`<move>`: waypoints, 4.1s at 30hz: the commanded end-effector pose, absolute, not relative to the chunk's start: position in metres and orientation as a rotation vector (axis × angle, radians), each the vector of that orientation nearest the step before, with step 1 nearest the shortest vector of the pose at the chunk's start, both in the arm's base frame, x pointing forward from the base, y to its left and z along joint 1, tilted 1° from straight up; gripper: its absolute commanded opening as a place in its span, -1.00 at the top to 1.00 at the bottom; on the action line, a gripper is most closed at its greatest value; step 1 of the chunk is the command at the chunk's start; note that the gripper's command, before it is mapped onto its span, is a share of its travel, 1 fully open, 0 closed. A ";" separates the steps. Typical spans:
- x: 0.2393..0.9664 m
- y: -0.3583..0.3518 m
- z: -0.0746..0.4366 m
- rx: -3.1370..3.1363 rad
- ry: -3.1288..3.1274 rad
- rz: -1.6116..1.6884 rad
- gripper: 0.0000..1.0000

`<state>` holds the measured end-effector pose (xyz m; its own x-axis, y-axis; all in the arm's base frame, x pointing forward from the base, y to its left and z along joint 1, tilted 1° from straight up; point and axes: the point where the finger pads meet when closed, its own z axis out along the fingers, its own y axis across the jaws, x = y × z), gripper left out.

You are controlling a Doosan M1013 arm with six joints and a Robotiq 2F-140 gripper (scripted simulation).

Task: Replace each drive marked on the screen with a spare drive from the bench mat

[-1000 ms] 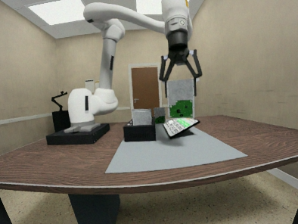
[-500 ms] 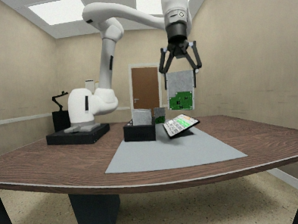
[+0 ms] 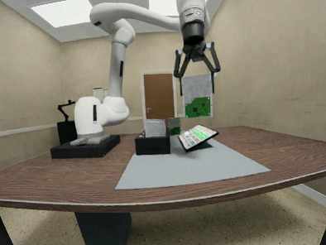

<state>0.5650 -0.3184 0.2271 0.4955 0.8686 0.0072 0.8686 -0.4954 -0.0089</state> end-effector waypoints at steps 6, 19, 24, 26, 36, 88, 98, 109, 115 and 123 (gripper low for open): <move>0.565 -0.318 0.228 -2.708 -1.573 -0.004 0.80; 0.566 -0.306 0.229 -2.699 -1.587 -0.004 0.80; 0.566 -0.298 0.230 -2.694 -1.595 -0.004 0.80; 0.566 -0.292 0.230 -2.690 -1.602 -0.004 0.80; 0.565 -0.247 0.234 -2.660 -1.652 -0.005 0.80; 0.470 0.025 0.236 -2.415 -1.995 -0.007 0.80; 0.451 0.048 0.234 -2.383 -2.032 -0.007 0.80; 0.442 0.060 0.233 -2.367 -2.050 -0.008 0.80; 0.439 0.062 0.233 -2.364 -2.054 -0.008 0.80; 0.439 0.062 0.233 -2.364 -2.055 -0.008 0.80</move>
<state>0.4389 0.0620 0.2320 0.1392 0.9902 0.0094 0.9903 -0.1391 -0.0051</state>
